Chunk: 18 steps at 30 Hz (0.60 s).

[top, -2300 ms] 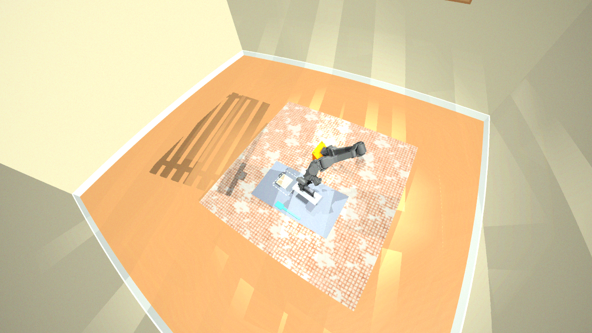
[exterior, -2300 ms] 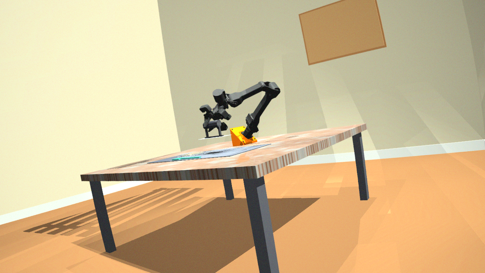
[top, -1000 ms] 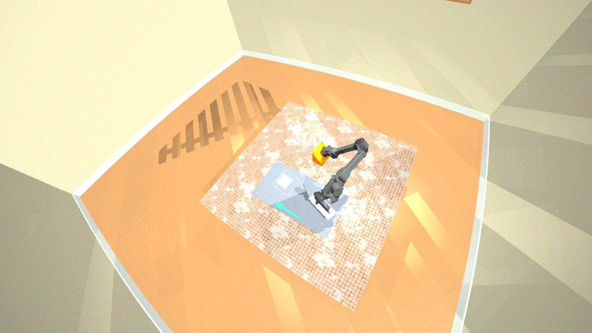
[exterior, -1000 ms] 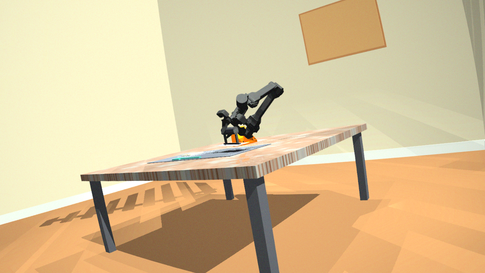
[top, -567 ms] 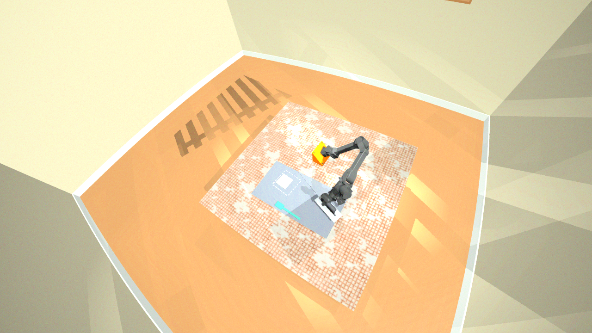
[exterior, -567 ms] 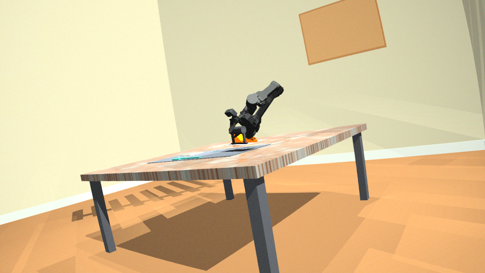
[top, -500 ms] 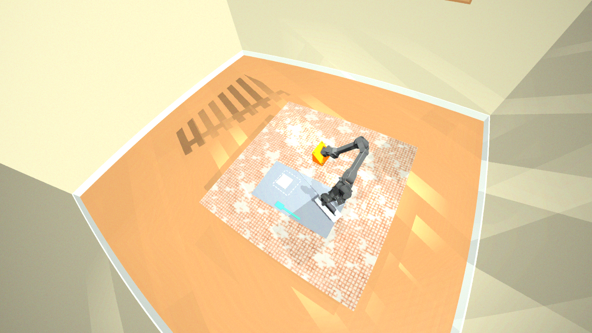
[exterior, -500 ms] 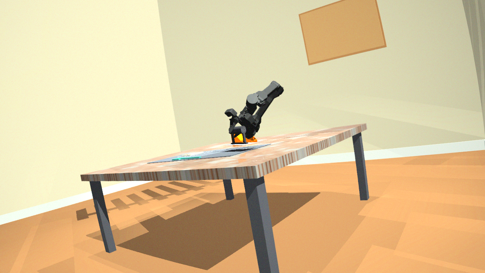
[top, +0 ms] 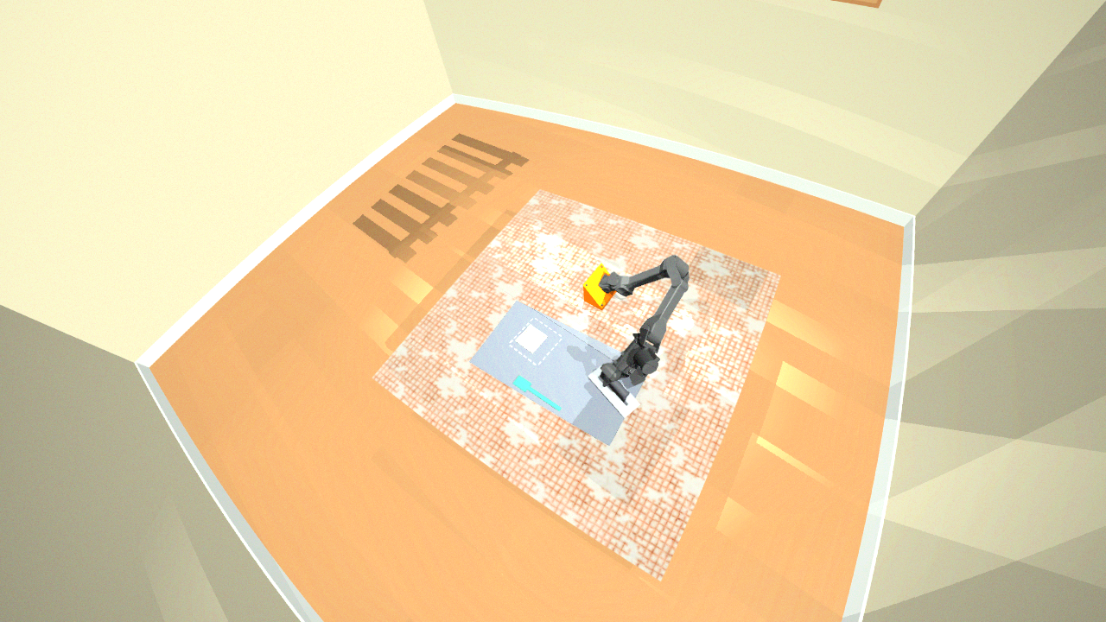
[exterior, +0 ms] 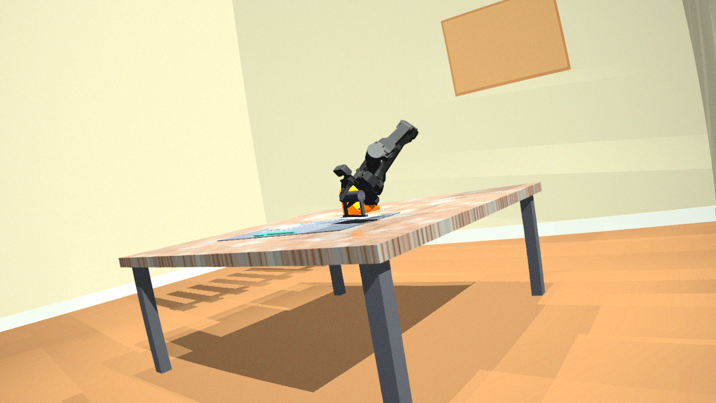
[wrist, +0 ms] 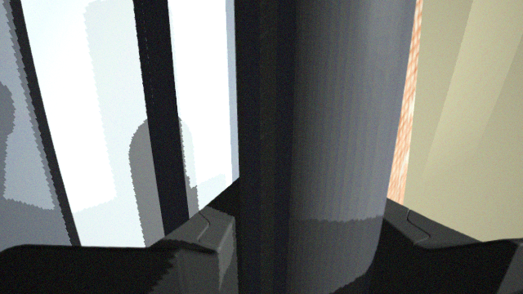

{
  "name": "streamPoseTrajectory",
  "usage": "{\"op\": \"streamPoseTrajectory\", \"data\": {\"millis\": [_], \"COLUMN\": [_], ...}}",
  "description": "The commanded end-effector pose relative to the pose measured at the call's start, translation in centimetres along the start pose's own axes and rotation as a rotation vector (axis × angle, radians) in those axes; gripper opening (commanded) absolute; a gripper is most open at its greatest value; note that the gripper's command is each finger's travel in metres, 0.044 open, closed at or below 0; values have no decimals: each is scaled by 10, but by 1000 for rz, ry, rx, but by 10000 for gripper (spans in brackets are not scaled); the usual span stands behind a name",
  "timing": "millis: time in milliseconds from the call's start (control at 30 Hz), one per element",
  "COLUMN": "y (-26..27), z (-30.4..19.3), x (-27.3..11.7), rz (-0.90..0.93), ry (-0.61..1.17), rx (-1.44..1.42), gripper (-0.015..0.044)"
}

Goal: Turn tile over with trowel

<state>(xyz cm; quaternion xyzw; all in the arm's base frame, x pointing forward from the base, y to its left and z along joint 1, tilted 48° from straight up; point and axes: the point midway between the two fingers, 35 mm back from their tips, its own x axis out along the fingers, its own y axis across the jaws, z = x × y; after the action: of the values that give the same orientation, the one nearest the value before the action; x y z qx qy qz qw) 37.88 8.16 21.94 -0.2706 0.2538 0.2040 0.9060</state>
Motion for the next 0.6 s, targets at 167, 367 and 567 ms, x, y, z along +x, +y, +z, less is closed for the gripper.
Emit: {"op": "streamPoseTrajectory", "data": {"millis": [167, 367, 567], "y": [8, 10, 10], "z": [-1, -1, -1], "x": [10, 11, 11], "rz": [-13, -13, -13], "ry": [2, 2, 2], "rx": [12, 12, 12], "gripper": [0, 79, 236]}}
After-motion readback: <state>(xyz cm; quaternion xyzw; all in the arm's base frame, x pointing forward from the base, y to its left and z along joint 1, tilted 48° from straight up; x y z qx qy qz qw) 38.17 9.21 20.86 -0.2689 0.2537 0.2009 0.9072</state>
